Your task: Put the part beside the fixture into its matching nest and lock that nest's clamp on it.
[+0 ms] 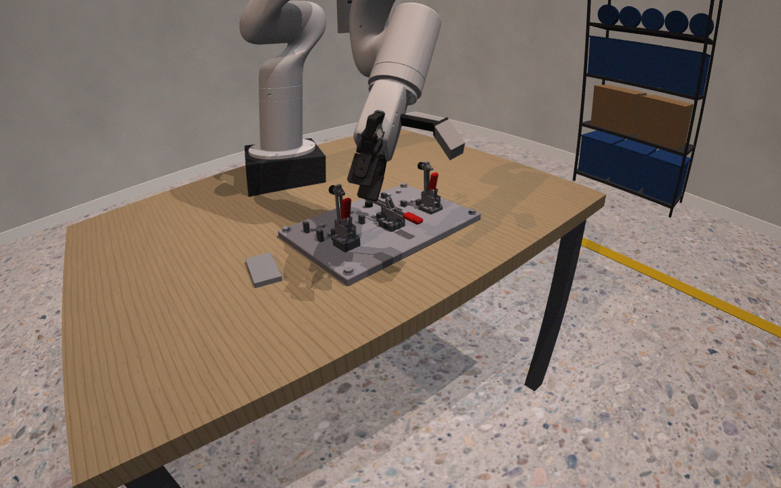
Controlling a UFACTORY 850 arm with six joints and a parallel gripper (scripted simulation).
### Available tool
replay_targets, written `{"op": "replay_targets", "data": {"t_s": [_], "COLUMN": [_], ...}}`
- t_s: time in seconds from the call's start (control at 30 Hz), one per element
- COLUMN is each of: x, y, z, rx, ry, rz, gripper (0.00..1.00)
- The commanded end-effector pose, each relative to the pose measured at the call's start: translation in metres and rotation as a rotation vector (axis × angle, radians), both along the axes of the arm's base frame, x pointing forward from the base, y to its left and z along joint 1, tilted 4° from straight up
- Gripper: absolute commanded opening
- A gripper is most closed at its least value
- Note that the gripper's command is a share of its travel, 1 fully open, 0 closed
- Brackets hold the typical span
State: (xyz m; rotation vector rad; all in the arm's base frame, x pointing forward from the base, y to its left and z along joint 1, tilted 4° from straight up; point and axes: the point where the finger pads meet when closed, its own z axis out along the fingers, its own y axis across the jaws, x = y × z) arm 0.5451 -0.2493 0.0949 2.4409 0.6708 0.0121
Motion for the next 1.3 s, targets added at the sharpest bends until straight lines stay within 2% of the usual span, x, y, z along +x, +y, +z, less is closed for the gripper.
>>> {"op": "replay_targets", "data": {"t_s": [0.0, 0.07, 0.17, 0.33, 0.37, 0.47, 0.5, 0.63, 0.73, 0.83, 0.87, 0.93, 0.97, 1.07, 1.1, 1.2, 1.23, 1.27], "x": [-0.014, -0.014, -0.034, -0.043, -0.053, -0.053, -0.062, -0.062, -0.079, -0.079, -0.087, -0.087, -0.095, -0.095, -0.102, -0.102, -0.109, -0.109], "y": [0.016, 0.016, 0.041, 0.055, 0.069, 0.069, 0.083, 0.083, 0.112, 0.112, 0.127, 0.127, 0.141, 0.141, 0.155, 0.155, 0.169, 0.169], "z": [0.005, 0.005, 0.008, 0.01, 0.012, 0.012, 0.014, 0.014, 0.018, 0.018, 0.021, 0.021, 0.023, 0.023, 0.025, 0.025, 0.027, 0.027], "rx": [0.04, 0.04, 0.097, 0.128, 0.16, 0.16, 0.193, 0.193, 0.26, 0.26, 0.294, 0.294, 0.328, 0.328, 0.361, 0.361, 0.393, 0.393], "ry": [0.026, 0.026, 0.039, 0.044, 0.048, 0.048, 0.051, 0.051, 0.053, 0.053, 0.052, 0.052, 0.05, 0.05, 0.047, 0.047, 0.043, 0.043], "rz": [-0.053, -0.053, -0.117, -0.149, -0.181, -0.181, -0.213, -0.213, -0.276, -0.276, -0.306, -0.306, -0.336, -0.336, -0.364, -0.364, -0.392, -0.392], "gripper": [1.0, 1.0, 1.0, 1.0, 1.0, 1.0, 1.0, 1.0, 1.0, 1.0, 1.0, 1.0, 1.0, 1.0, 1.0, 1.0, 1.0, 1.0]}}
